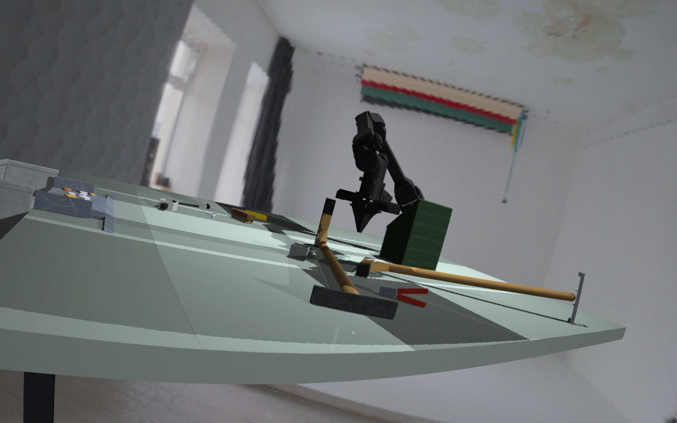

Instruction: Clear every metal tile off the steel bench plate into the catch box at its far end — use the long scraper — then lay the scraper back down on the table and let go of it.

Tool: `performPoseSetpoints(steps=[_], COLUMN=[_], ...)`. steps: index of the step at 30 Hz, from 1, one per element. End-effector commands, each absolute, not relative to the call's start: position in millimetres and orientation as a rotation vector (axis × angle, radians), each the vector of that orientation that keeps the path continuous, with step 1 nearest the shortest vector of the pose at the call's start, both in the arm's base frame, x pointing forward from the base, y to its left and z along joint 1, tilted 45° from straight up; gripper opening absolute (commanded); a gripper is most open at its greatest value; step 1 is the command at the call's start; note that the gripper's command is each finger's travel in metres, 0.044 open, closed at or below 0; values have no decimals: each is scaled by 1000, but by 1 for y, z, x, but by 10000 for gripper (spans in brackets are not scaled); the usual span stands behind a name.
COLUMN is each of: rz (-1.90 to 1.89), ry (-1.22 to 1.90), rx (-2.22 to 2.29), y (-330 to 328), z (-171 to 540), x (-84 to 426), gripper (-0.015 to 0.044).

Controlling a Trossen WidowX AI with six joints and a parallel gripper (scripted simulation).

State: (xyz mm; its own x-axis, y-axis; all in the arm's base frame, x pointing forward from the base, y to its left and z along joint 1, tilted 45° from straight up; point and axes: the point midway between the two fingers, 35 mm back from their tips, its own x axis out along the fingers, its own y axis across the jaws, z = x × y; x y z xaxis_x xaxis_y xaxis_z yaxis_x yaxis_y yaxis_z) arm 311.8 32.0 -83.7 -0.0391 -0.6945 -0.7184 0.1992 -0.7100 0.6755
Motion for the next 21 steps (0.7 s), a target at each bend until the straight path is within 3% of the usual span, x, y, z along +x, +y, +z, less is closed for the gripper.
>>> performPoseSetpoints(steps=[1,21], rz=[-1812,-1814], ry=[-526,-515], rx=[1609,1617], y=[34,61], z=[-87,-107], x=[312,314], gripper=[0,0])
